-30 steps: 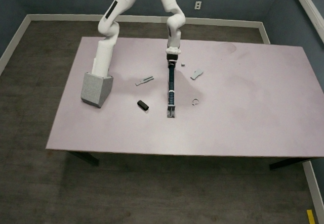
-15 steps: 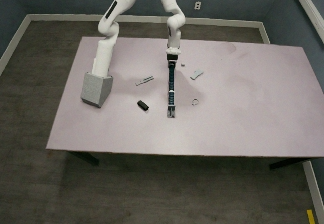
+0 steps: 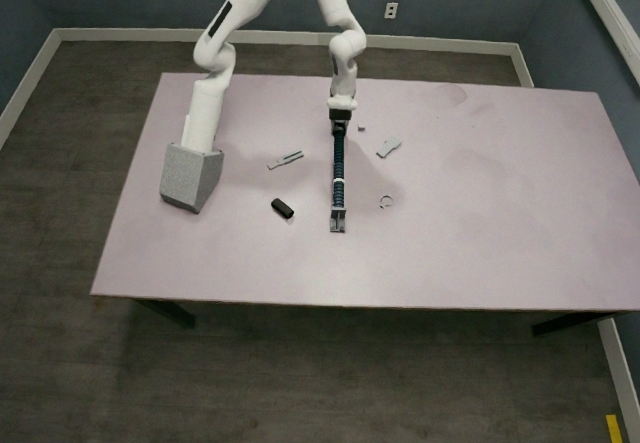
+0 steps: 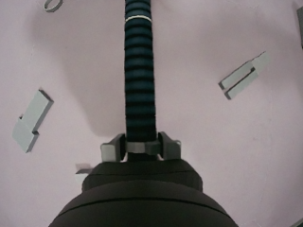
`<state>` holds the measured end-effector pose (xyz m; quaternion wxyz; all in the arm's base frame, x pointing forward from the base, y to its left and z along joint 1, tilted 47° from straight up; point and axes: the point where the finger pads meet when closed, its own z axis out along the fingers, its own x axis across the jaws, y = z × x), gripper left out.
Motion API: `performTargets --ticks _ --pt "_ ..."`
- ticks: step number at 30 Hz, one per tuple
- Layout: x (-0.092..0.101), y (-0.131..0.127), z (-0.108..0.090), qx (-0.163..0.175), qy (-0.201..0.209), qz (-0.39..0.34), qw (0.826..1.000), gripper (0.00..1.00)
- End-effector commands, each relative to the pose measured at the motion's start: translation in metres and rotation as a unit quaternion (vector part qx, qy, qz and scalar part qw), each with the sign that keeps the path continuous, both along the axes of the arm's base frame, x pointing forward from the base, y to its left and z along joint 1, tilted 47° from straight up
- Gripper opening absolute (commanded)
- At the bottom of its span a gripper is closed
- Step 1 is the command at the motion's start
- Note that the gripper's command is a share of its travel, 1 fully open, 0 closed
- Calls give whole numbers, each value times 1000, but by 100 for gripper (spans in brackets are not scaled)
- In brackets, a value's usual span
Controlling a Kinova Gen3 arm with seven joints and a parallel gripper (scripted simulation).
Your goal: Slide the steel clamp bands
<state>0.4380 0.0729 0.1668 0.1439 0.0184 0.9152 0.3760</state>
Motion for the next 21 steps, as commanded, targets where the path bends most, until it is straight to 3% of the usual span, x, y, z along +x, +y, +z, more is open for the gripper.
performTargets --ticks 1,21 --pt "3 -9 -9 -3 0 -4 1000 75" --pt "6 -42 -38 -10 -2 -4 1000 75"
